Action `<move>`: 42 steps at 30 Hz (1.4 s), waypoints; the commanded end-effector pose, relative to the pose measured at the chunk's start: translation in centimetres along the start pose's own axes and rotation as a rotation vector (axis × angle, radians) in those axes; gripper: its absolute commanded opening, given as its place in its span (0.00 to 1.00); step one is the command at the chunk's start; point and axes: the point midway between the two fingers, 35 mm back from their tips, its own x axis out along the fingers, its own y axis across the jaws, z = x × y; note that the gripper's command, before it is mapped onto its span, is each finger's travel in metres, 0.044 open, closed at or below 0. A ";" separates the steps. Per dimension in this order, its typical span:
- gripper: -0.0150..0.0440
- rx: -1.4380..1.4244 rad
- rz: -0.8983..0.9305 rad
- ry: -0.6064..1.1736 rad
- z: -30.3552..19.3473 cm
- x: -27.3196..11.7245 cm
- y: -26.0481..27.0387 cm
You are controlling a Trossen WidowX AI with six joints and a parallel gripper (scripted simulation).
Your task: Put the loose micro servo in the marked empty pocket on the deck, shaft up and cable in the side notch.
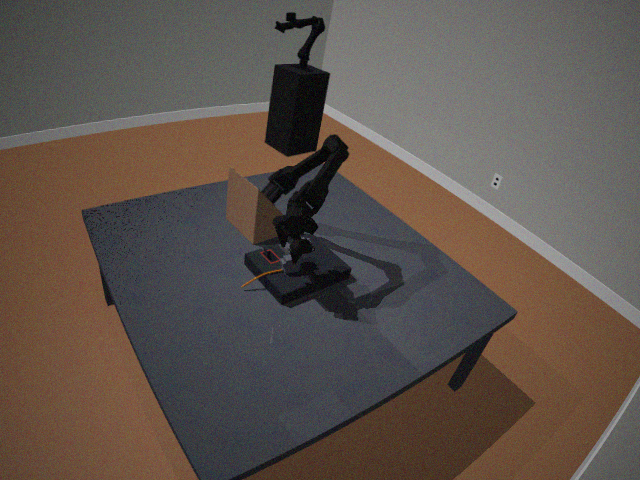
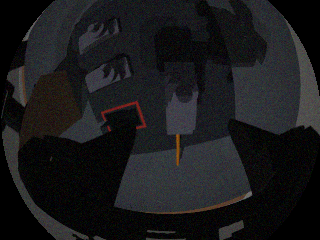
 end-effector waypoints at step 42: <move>0.25 0.008 0.005 -0.006 0.4 -0.7 0.8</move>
